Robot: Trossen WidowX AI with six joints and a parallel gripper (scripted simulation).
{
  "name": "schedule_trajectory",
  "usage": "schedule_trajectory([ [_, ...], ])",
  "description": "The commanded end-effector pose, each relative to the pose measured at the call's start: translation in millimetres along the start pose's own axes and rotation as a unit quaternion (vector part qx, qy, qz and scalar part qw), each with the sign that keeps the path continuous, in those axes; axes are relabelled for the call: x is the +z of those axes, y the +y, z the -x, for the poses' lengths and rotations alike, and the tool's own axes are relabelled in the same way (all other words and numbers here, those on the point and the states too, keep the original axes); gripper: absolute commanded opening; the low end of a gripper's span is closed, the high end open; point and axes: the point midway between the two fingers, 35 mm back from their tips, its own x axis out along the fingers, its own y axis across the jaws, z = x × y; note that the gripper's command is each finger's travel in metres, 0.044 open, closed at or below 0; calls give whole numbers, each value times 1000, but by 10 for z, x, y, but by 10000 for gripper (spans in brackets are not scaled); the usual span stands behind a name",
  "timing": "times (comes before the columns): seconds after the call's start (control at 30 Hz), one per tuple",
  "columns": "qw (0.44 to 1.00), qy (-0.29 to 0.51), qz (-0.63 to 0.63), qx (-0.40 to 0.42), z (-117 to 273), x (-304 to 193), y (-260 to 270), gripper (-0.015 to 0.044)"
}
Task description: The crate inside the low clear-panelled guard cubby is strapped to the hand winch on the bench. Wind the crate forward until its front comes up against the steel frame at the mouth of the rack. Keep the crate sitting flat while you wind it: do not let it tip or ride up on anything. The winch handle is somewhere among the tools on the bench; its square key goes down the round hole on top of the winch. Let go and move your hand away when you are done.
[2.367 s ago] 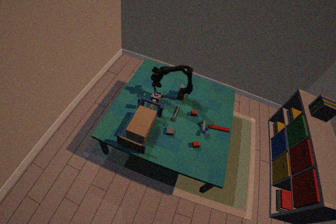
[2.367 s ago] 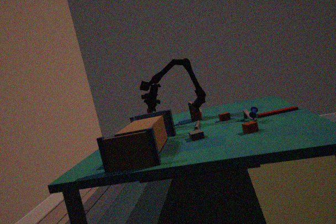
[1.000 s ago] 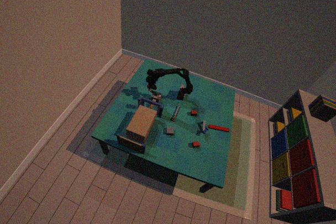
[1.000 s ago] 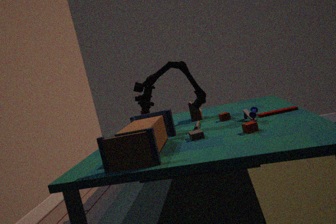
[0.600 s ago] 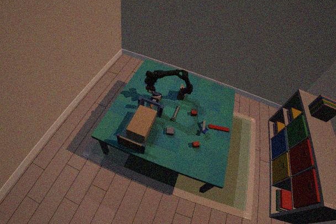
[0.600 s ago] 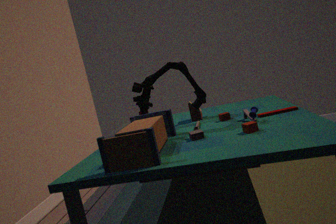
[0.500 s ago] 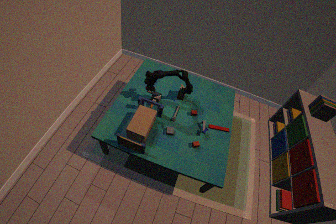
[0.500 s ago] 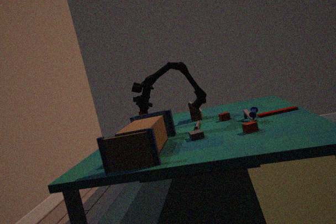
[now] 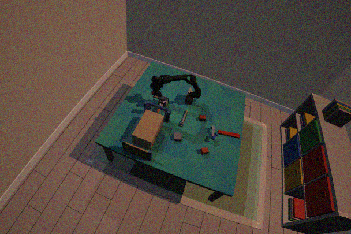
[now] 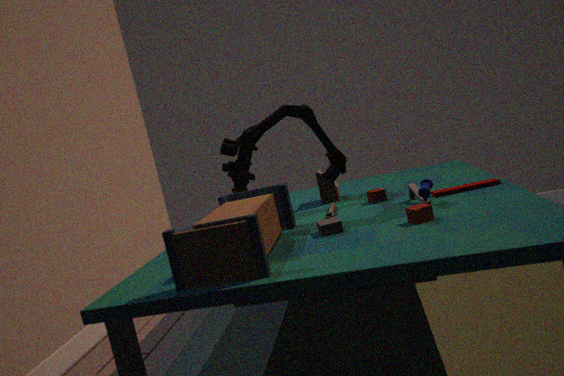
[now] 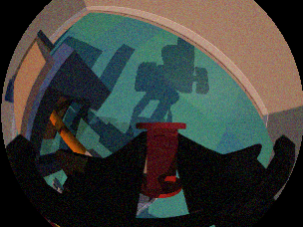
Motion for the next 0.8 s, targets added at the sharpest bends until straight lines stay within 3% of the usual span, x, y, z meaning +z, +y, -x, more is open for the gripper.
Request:
schedule_trajectory([
  [0.0, 1000, 3, 8, 16, -48, 32, 224, 0],
  [0.77, 1000, 3, 8, 18, -57, 57, 590, 0],
])
